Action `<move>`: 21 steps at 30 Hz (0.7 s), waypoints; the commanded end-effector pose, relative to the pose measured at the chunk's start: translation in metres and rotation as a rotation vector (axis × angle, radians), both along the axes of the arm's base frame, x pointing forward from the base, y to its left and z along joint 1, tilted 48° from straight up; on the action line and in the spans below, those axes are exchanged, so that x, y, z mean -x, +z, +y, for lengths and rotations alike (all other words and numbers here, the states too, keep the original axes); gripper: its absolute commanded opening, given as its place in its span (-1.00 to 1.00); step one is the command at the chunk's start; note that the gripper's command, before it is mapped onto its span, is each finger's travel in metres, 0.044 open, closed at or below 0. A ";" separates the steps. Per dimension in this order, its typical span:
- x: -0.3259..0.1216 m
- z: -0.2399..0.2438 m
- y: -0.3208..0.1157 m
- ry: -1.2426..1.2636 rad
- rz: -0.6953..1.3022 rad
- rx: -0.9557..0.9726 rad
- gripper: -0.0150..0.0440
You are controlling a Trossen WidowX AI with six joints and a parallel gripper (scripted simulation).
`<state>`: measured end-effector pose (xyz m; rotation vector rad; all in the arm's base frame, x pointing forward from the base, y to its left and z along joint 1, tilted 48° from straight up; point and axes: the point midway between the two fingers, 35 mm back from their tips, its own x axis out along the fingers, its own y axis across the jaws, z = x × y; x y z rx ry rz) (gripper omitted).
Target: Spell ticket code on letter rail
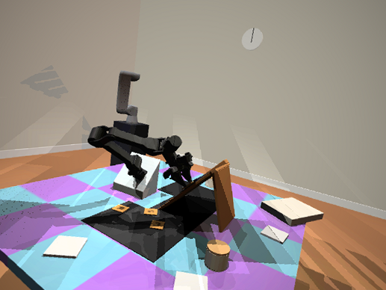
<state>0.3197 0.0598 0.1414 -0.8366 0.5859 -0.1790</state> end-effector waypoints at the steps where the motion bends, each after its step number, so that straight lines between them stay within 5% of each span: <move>1: 0.001 0.001 -0.004 -0.006 0.001 0.001 -0.49; 21: 0.001 0.007 -0.011 -0.006 0.001 0.001 -0.49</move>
